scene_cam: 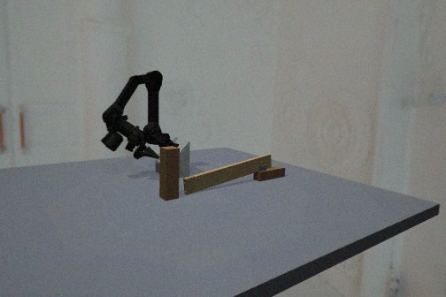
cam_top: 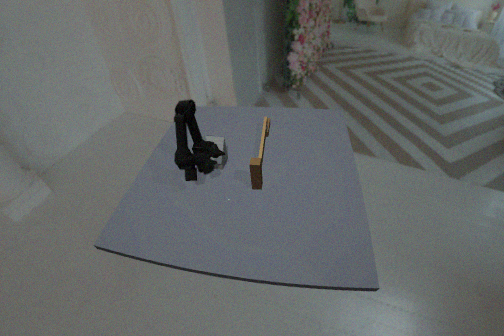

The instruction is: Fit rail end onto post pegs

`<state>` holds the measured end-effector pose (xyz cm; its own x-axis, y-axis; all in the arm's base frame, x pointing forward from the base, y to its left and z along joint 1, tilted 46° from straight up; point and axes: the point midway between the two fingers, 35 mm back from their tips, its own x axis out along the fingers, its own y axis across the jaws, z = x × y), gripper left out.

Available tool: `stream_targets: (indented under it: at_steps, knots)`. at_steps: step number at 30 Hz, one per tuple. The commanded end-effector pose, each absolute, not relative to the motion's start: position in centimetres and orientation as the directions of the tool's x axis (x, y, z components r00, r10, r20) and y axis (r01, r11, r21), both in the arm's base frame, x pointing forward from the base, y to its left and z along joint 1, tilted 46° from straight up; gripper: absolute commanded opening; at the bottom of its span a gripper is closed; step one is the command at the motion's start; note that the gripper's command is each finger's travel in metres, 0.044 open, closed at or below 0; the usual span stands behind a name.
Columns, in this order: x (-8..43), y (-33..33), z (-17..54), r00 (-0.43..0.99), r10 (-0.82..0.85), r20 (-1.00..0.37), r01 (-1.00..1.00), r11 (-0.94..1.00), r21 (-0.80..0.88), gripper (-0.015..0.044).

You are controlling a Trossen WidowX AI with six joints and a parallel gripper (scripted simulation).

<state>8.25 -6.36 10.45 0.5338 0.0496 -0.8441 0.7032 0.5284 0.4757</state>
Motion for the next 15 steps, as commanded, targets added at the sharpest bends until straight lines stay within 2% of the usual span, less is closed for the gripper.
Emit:
stream_targets:
  at_steps: [1, 2, 15]
  knots:
    - [8.2, -6.4, 10.5, 0.533, 0.049, -0.845, 0.703, 0.529, 0.475, 0.0426]
    - [8.3, -6.5, 10.5, 0.53, 0.049, -0.846, 0.704, 0.531, 0.472, 0.044]
    - [10.1, -12.2, 12.0, 0.433, -0.028, -0.901, 0.722, 0.609, 0.328, 0.044]
